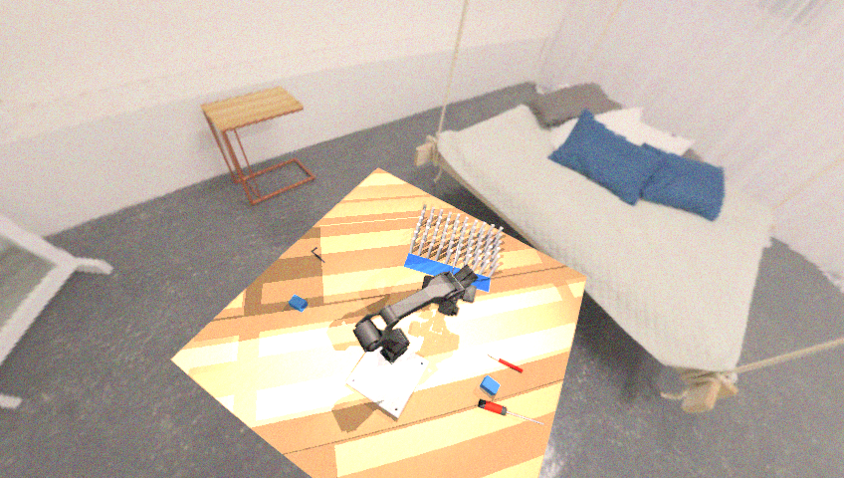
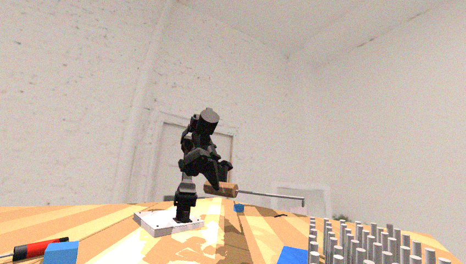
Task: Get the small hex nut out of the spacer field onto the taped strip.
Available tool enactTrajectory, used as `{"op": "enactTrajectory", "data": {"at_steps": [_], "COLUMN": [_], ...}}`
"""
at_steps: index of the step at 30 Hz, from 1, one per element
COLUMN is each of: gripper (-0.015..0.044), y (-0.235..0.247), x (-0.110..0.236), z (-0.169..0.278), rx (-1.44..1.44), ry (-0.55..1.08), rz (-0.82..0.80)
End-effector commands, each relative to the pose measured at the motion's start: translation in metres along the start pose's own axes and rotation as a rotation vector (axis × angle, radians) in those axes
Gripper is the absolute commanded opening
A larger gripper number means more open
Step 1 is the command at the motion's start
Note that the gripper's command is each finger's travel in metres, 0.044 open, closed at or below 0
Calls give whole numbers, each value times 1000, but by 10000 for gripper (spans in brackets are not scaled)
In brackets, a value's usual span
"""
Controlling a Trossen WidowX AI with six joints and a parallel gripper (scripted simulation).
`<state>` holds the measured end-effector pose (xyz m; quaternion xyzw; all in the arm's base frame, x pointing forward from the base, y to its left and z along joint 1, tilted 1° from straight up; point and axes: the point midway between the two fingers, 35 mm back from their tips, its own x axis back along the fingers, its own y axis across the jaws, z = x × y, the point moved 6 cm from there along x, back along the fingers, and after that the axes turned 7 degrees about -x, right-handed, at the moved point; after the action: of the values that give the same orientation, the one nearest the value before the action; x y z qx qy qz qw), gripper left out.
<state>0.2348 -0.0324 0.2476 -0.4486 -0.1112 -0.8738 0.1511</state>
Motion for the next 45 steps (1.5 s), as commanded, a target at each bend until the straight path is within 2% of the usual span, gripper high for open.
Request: {"op": "enactTrajectory", "data": {"at_steps": [1,31,35,45], "gripper": [0,0,0,0], "y": [1,-6,-11,-11], "x": [-3,-121,-130,-132], "z": [-3,-79,-90,-87], "rx": [-11,-11,-11,-11], "ry": [6,8,8,9], "rz": [-11,-14,-14,-14]}}
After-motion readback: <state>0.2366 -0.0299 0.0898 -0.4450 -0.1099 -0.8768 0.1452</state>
